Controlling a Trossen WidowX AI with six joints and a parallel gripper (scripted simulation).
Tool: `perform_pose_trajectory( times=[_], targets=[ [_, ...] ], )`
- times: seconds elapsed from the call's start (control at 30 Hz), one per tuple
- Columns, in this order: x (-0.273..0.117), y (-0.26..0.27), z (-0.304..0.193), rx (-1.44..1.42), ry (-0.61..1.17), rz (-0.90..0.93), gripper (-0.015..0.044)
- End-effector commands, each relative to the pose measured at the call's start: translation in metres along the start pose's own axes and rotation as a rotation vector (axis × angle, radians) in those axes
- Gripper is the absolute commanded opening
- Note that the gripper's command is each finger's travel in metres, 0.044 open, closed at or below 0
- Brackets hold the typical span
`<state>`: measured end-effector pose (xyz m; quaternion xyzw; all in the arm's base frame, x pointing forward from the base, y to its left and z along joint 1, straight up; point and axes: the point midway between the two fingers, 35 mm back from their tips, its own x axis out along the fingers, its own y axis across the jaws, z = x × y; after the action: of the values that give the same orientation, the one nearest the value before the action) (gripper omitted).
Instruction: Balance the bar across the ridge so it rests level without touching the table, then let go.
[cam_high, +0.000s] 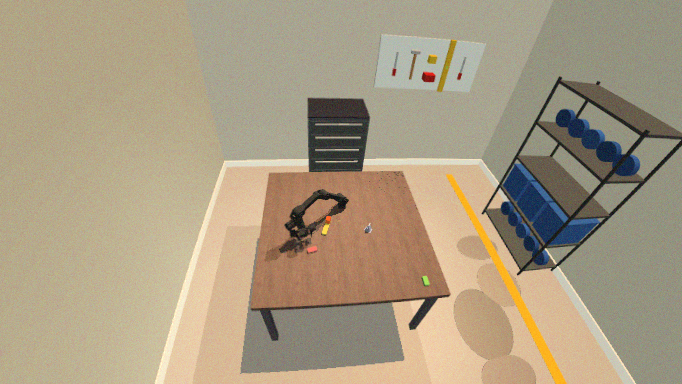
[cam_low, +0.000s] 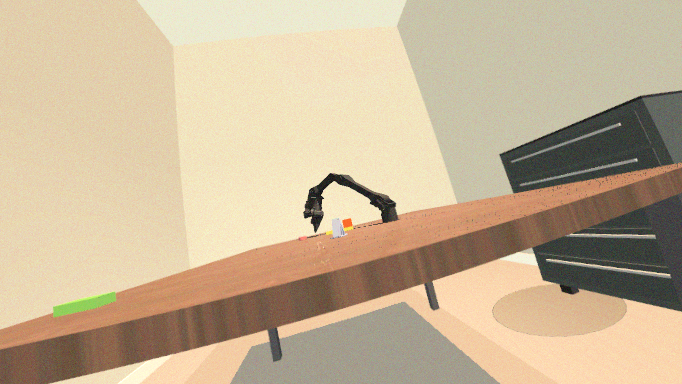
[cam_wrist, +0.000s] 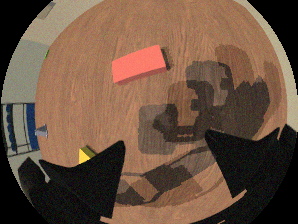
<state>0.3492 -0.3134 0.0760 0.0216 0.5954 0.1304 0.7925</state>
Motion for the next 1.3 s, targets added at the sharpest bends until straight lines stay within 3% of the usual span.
perform_pose_trajectory(
  times=[0.0, 0.1, 1.27],
  targets=[
    [0.0, 0.001, 0.0, 0.001, 0.001, 0.0, 0.0374],
    [-0.005, 0.009, 0.001, 0.022, 0.015, -0.006, 0.0315],
    [-0.055, 0.138, -0.024, 0.331, 0.182, -0.159, 0.0315]
  ],
)
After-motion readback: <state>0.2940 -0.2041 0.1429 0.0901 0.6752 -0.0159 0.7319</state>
